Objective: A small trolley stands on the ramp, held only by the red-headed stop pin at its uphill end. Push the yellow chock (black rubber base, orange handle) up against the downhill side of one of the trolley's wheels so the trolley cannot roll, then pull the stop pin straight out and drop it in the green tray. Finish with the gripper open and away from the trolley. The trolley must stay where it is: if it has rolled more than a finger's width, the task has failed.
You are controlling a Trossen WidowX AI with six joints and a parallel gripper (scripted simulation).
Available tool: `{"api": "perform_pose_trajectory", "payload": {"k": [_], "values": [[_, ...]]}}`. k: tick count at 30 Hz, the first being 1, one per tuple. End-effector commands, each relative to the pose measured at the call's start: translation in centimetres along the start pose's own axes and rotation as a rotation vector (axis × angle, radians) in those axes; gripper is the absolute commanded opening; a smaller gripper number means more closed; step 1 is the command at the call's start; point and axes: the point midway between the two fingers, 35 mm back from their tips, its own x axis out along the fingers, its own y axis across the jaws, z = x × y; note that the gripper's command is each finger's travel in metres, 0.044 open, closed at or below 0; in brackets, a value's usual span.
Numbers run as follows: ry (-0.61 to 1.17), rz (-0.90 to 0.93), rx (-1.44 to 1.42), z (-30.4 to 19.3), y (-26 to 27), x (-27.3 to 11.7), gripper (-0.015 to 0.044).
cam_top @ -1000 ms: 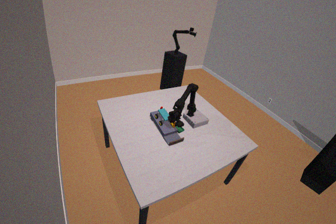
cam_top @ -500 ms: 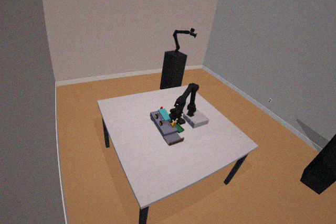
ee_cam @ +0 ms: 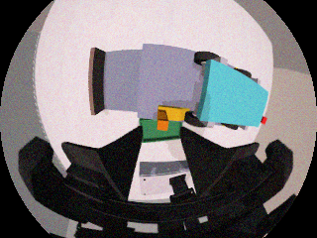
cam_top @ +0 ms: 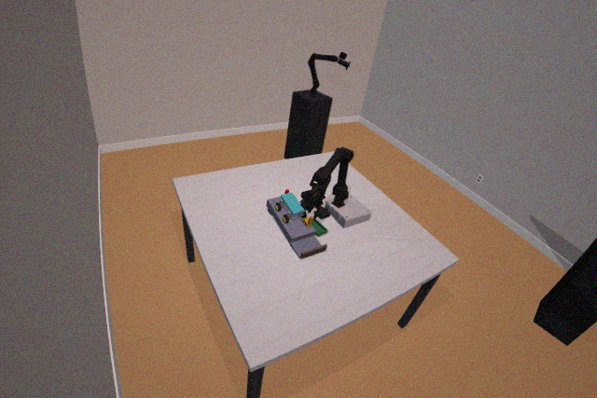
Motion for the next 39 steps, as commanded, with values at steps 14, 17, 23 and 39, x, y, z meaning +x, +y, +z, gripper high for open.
{"api": "perform_pose_trajectory", "payload": {"k": [14, 17, 23, 39], "values": [[-0.063, -0.086, -0.578, 3.3, -7.0, -2.3, 0.019], [-0.045, -0.106, -0.686, 3.4, -8.6, -2.4, 0.019], [0.003, -0.14, -0.902, 3.4, -11.7, -2.6, 0.019], [0.176, -0.159, -1.472, 2.0, -19.9, -3.3, 0.019]]}}
